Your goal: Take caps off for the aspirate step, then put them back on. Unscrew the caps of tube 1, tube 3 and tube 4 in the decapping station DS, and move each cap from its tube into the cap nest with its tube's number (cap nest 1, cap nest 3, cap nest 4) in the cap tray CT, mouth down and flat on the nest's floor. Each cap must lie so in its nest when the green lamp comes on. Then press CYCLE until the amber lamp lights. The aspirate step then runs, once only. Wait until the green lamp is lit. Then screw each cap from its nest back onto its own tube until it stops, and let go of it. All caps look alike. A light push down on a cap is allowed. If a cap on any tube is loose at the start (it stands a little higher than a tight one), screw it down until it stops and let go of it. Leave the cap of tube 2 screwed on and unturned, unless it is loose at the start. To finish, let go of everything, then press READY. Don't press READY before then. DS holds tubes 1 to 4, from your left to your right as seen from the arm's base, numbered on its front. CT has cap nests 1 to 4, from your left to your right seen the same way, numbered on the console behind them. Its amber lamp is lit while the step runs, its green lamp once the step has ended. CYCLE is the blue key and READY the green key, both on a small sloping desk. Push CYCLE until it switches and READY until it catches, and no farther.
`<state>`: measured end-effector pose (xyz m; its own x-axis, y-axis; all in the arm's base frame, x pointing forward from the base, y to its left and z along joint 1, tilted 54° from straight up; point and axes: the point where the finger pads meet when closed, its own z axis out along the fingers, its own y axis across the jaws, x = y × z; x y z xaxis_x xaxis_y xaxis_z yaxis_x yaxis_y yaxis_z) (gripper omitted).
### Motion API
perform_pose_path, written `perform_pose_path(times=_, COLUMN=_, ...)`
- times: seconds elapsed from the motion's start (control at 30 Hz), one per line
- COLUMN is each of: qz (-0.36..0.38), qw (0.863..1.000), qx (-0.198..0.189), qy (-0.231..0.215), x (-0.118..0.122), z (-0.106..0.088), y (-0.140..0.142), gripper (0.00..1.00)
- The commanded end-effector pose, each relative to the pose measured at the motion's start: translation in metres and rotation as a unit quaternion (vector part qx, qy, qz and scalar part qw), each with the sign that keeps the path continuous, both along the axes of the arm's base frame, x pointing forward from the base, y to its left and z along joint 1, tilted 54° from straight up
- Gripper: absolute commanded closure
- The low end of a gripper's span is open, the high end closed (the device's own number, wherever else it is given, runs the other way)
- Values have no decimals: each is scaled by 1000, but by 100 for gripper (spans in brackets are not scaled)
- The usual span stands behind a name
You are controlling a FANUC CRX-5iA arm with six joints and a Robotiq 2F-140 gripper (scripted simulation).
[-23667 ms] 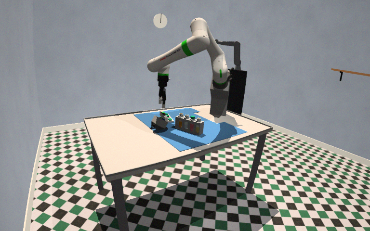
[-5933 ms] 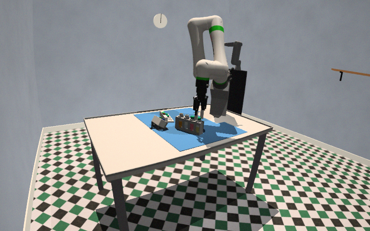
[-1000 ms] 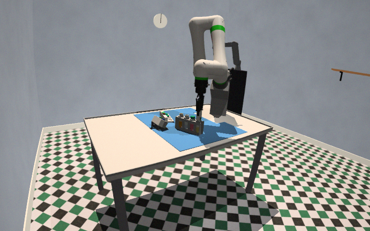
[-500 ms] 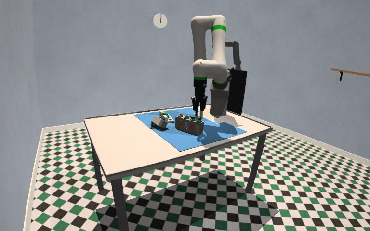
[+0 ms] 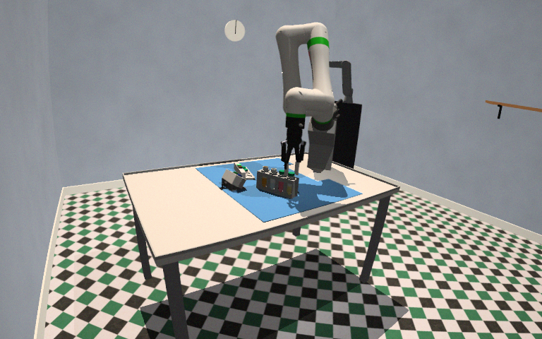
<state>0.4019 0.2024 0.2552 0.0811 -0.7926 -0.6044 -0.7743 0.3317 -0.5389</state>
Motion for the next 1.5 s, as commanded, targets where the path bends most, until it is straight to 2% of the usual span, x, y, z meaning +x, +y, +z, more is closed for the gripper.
perform_pose_path(times=0.0, qz=-5, qw=1000, qx=-2, qy=-2, x=0, z=0, y=0, gripper=65)
perform_pose_path(times=0.03, qz=-5, qw=1000, qx=-2, qy=-2, x=0, z=0, y=0, gripper=65)
perform_pose_path(times=0.07, qz=19, qw=999, qx=-28, qy=-23, x=0, z=0, y=0, gripper=65)
perform_pose_path(times=0.13, qz=19, qw=999, qx=-28, qy=-23, x=0, z=0, y=0, gripper=65)
perform_pose_path(times=0.17, qz=44, qw=997, qx=-54, qy=-44, x=0, z=0, y=0, gripper=65)
perform_pose_path(times=0.23, qz=92, qw=986, qx=-107, qy=-86, x=0, z=0, y=0, gripper=65)
perform_pose_path(times=0.27, qz=92, qw=986, qx=-107, qy=-86, x=0, z=0, y=0, gripper=65)
perform_pose_path(times=0.3, qz=113, qw=979, qx=-130, qy=-105, x=0, z=0, y=0, gripper=65)
perform_pose_path(times=0.33, qz=116, qw=979, qx=-132, qy=-107, x=0, z=0, y=0, gripper=65)
perform_pose_path(times=0.37, qz=140, qw=969, qx=-158, qy=-127, x=0, z=0, y=0, gripper=65)
perform_pose_path(times=0.4, qz=140, qw=969, qx=-158, qy=-128, x=0, z=0, y=0, gripper=65)
perform_pose_path(times=0.43, qz=164, qw=958, qx=-183, qy=-148, x=0, z=0, y=0, gripper=65)
perform_pose_path(times=0.47, qz=164, qw=958, qx=-183, qy=-148, x=0, z=0, y=0, gripper=65)
perform_pose_path(times=0.5, qz=187, qw=945, qx=-208, qy=-168, x=0, z=0, y=0, gripper=65)
perform_pose_path(times=0.53, qz=187, qw=945, qx=-208, qy=-168, x=0, z=0, y=0, gripper=65)
perform_pose_path(times=0.57, qz=210, qw=931, qx=-233, qy=-188, x=0, z=0, y=0, gripper=65)
perform_pose_path(times=0.6, qz=210, qw=931, qx=-233, qy=-188, x=0, z=0, y=0, gripper=65)
perform_pose_path(times=0.63, qz=232, qw=915, qx=-257, qy=-207, x=0, z=0, y=0, gripper=65)
perform_pose_path(times=0.7, qz=232, qw=915, qx=-257, qy=-207, x=0, z=0, y=0, gripper=65)
perform_pose_path(times=0.77, qz=276, qw=878, qx=-304, qy=-245, x=0, z=0, y=0, gripper=65)
perform_pose_path(times=0.8, qz=285, qw=870, qx=-314, qy=-253, x=0, z=0, y=0, gripper=65)
perform_pose_path(times=0.83, qz=289, qw=866, qx=-317, qy=-256, x=0, z=0, y=-1, gripper=65)
perform_pose_path(times=1.1, qz=289, qw=866, qx=-317, qy=-256, x=0, z=0, y=-1, gripper=65)
perform_pose_path(times=1.13, qz=289, qw=866, qx=-317, qy=-256, x=0, z=0, y=-1, gripper=100)
perform_pose_path(times=1.47, qz=289, qw=866, qx=-317, qy=-256, x=0, z=0, y=-1, gripper=100)
